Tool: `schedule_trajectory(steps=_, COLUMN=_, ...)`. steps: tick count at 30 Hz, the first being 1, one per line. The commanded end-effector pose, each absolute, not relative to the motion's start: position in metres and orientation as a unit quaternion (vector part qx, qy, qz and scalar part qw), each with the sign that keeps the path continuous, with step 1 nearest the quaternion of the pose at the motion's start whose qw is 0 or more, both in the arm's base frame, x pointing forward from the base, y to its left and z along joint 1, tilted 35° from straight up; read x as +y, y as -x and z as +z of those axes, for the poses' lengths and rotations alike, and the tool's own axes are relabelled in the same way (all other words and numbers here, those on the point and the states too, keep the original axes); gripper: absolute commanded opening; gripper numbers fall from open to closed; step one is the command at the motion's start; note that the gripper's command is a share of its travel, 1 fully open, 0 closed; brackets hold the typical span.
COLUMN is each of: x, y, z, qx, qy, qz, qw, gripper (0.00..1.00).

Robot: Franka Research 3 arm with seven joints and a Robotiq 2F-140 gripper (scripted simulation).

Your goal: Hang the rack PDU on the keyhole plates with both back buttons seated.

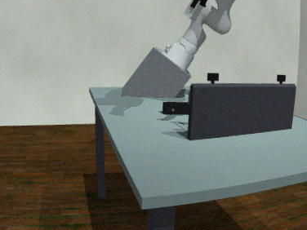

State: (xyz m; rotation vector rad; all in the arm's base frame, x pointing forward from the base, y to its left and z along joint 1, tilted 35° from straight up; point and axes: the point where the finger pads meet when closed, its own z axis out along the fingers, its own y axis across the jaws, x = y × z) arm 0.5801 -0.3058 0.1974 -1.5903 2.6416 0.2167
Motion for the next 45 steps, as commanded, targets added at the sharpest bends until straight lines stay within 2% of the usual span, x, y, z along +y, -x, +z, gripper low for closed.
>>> schedule_trajectory(steps=1, x=-0.306, y=-0.580, z=0.198, qx=0.854, qy=0.514, qz=0.070, qw=0.025, gripper=1.00)
schedule_trajectory(steps=21, x=-0.301, y=-0.576, z=0.198, qx=0.851, qy=0.519, qz=0.075, qw=0.031, gripper=1.00)
schedule_trajectory(steps=28, x=-0.241, y=-0.526, z=0.200, qx=0.813, qy=0.560, qz=0.121, qw=0.103, gripper=1.00)
schedule_trajectory(steps=45, x=-0.172, y=-0.467, z=0.196, qx=0.771, qy=0.590, qz=0.149, qw=0.186, gripper=1.00)
